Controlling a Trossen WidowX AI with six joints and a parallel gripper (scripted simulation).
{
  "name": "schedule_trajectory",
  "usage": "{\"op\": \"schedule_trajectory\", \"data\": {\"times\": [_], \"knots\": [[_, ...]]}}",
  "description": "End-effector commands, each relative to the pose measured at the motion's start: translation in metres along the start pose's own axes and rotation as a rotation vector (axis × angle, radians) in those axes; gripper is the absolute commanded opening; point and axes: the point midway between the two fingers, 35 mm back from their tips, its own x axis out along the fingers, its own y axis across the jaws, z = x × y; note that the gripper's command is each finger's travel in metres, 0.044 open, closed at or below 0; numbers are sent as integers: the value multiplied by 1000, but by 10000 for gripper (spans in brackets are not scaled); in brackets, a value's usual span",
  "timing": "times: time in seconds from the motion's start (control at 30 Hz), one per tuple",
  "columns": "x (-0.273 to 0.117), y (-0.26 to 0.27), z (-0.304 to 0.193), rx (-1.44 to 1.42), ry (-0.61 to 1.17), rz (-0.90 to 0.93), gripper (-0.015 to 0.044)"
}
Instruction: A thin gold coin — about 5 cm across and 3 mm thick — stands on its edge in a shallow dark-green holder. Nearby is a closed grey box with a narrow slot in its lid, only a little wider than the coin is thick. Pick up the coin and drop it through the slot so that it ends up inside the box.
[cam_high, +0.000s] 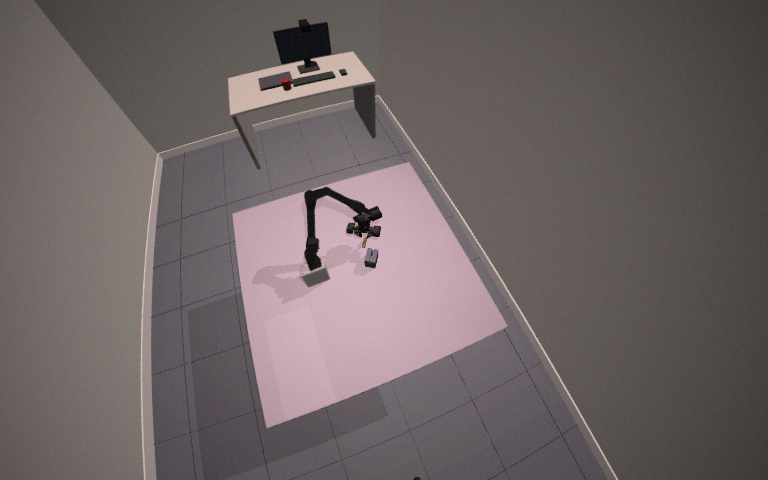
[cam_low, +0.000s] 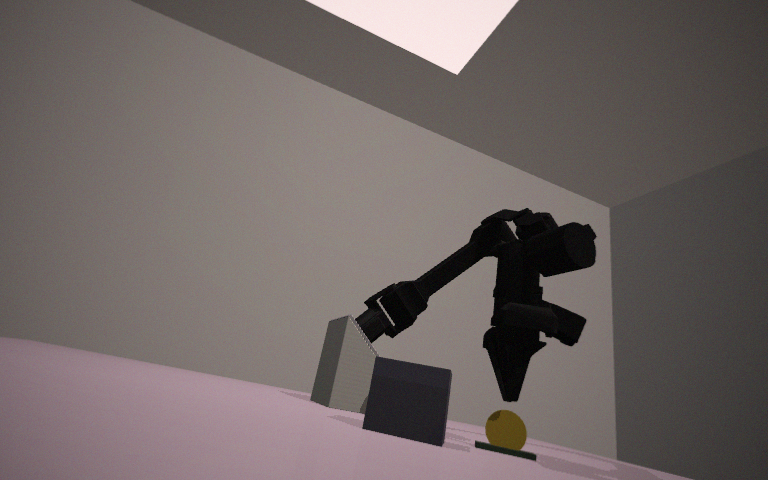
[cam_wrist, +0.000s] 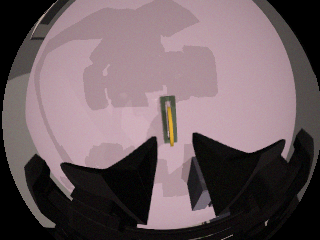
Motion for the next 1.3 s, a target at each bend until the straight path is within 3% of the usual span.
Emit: {"op": "schedule_trajectory", "data": {"times": [0.0, 0.9, 1.1, 1.27], "knots": [[9, 0, -2, 9, 1, 9, 161], [49, 3, -2, 9, -1, 10, 161], [49, 3, -2, 9, -1, 10, 3], [49, 3, -2, 9, -1, 10, 0]]}}
